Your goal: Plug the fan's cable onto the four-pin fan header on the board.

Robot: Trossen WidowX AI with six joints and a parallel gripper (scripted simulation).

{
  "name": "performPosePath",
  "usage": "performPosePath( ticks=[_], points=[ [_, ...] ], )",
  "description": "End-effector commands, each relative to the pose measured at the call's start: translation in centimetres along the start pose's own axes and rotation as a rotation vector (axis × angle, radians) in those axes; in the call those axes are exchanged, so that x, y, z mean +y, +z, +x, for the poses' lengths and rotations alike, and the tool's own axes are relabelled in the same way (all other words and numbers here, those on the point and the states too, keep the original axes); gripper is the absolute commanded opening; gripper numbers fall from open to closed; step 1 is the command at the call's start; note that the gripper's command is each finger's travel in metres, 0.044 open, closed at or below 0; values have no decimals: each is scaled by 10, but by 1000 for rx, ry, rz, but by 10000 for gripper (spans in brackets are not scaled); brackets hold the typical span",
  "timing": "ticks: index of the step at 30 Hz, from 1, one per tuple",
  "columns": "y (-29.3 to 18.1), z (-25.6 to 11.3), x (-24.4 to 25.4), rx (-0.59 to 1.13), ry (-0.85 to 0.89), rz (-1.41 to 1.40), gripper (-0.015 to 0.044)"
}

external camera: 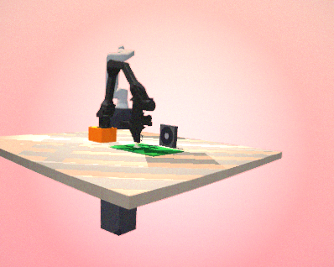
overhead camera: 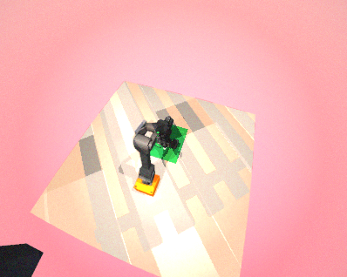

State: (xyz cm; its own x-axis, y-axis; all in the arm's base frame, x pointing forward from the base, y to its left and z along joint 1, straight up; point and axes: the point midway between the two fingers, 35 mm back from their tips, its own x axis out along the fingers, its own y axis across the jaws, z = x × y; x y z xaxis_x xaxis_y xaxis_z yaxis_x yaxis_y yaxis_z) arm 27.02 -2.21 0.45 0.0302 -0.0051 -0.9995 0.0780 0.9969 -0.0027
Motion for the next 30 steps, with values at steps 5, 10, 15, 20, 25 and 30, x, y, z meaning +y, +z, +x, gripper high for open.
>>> performPosePath(
  ticks=[5,10,15,20,25,30],
  points=[
    [0,2,0,2,-3,-5,0],
    [1,3,-1,2,-3,-5,0],
    [2,4,-1,2,-3,-4,0],
    [2,5,-1,2,-3,-3,0],
    [3,6,-1,2,-3,-2,0],
    [3,9,-1,2,-3,-2,0]
  ],
)
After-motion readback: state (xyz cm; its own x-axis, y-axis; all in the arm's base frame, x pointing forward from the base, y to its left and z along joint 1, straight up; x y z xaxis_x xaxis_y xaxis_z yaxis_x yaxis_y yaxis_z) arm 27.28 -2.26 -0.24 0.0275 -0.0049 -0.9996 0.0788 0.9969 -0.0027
